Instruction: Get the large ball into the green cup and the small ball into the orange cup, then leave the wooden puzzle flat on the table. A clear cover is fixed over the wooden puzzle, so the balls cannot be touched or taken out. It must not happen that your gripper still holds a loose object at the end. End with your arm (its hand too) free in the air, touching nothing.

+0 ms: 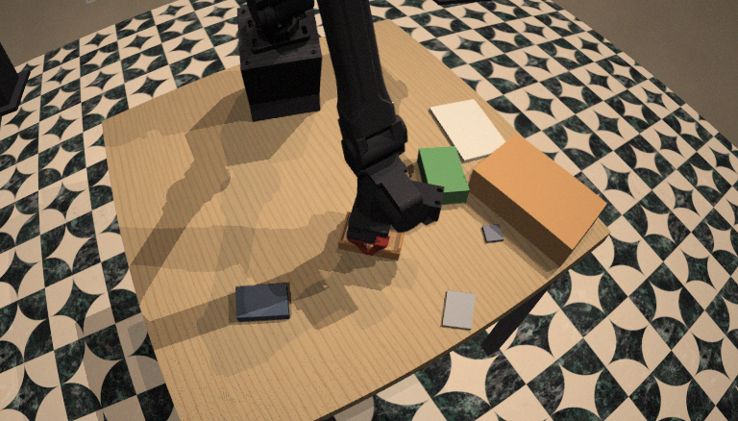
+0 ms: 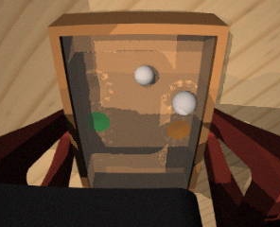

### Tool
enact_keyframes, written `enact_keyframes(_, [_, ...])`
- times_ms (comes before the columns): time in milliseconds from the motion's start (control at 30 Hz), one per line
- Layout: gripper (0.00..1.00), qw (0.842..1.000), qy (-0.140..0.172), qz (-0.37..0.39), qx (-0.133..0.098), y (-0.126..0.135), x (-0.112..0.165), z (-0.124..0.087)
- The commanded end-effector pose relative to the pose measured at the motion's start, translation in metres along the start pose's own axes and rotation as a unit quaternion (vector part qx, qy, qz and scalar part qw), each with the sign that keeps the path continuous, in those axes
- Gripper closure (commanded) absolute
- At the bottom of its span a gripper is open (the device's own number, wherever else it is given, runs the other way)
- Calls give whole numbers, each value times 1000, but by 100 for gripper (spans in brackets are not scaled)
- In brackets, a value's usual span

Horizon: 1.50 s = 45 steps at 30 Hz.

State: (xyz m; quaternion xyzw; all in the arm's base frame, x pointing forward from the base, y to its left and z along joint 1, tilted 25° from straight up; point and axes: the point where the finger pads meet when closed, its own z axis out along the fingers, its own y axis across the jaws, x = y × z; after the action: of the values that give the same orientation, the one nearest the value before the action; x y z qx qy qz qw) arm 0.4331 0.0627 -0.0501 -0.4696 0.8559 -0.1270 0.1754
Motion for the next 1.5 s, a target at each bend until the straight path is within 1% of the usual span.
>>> enact_keyframes(0, [31, 1000, -7, 0, 6, -8, -4, -2])
enact_keyframes(100, [31, 1000, -9, 0, 8, -10, -5, -10])
enact_keyframes(267, [31, 1000, -7, -1, 4, -3, -3, -14])
enact_keyframes(400, [31, 1000, -9, -1, 5, -3, -7, -20])
enact_keyframes(500, [31, 1000, -6, 0, 2, -1, -6, -18])
enact_keyframes(533, [31, 1000, -9, 1, 5, -2, -7, -23])
enact_keyframes(700, [31, 1000, -9, 2, 7, -4, -7, -33])
enact_keyframes(800, [31, 1000, -8, 1, 4, -1, -6, -39])
enact_keyframes(967, [31, 1000, -8, 2, 6, -4, -6, -50])
enact_keyframes(1033, [31, 1000, -8, 2, 6, -4, -6, -50])
enact_keyframes(1067, [31, 1000, -3, 1, 1, 0, -4, -47])
enact_keyframes(1100, [31, 1000, -8, 1, 5, -2, -6, -54])
enact_keyframes(1167, [31, 1000, -8, 0, 5, -1, -6, -58])
enact_keyframes(1233, [31, 1000, -10, 3, 8, -6, -8, -62])
enact_keyframes(1467, [31, 1000, -8, 1, 5, -2, -5, -72])
